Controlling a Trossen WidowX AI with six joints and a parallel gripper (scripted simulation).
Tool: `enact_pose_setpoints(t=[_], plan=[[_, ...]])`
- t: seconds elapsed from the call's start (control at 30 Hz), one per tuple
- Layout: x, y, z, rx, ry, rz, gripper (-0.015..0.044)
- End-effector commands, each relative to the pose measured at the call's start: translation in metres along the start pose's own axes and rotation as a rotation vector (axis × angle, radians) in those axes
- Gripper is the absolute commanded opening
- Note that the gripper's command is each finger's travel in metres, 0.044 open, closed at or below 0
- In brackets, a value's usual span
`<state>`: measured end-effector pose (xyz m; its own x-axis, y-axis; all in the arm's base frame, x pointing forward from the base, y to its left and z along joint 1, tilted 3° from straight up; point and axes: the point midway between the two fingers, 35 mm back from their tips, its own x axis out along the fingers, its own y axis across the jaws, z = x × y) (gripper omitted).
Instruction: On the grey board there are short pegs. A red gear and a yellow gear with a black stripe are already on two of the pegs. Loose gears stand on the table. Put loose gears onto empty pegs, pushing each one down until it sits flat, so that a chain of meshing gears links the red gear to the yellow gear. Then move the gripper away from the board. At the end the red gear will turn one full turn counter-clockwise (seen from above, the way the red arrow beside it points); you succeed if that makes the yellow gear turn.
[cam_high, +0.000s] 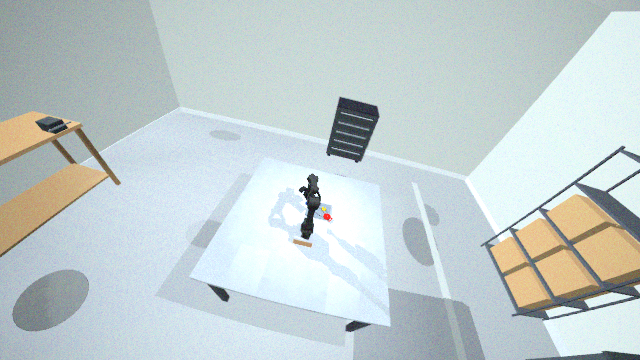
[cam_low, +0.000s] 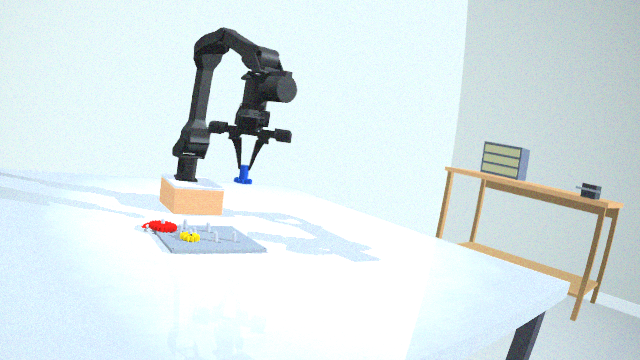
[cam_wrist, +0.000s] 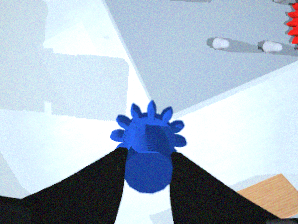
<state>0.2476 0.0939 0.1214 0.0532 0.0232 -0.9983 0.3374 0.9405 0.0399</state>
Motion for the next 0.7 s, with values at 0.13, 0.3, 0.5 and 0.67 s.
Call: enact_pose_setpoints(t=[0.13,0.3,0.5,0.67], plan=[[0.008,-0.008,0.014,-0.005,0.006,-0.007,0.0000],[0.012,-0.014,0.023,-0.007,0.005,-0.007,0.0000],[0.017,-0.021,0.033,-0.006,0.002,-0.008,0.0000],[0.021,-0.029,0.042,-0.003,-0.001,-0.009,0.0000]])
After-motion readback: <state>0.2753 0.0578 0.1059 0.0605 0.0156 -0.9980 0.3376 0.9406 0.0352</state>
